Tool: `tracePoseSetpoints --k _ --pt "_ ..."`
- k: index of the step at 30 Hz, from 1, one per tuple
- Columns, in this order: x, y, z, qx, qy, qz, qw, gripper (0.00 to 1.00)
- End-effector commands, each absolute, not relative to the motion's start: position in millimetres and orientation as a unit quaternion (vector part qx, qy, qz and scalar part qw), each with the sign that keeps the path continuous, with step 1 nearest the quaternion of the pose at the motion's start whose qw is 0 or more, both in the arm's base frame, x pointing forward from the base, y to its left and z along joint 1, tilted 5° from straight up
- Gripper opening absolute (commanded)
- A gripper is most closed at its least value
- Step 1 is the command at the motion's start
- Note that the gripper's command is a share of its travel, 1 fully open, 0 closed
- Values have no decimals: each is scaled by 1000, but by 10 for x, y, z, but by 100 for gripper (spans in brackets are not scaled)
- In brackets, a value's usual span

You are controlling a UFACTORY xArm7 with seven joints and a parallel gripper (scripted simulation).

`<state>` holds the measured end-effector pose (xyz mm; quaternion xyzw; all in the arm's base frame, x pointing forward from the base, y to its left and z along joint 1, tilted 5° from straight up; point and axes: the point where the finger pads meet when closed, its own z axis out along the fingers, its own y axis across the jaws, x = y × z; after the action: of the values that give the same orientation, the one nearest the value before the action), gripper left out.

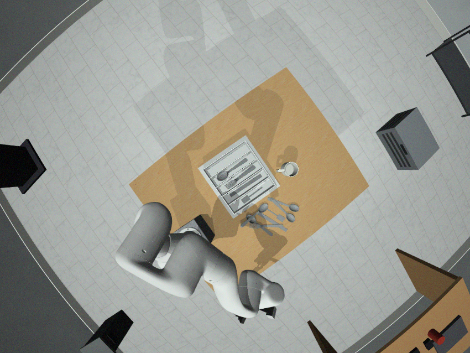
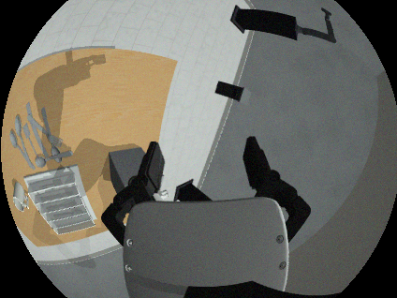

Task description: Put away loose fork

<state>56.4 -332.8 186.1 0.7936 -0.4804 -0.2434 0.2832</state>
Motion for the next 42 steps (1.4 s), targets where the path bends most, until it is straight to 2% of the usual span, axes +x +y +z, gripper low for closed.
tracePoseSetpoints --k 1,16,18,40,42 --pt "807 -3384 1408 825 -451 -239 243 100" --pt "807 -3384 1408 825 -451 -239 243 100" --pt "1133 -3354 899 859 -419 -222 193 100" --pt "1133 -3354 899 859 -419 -222 193 100" --pt "1312 -3309 666 874 -404 -210 167 100"
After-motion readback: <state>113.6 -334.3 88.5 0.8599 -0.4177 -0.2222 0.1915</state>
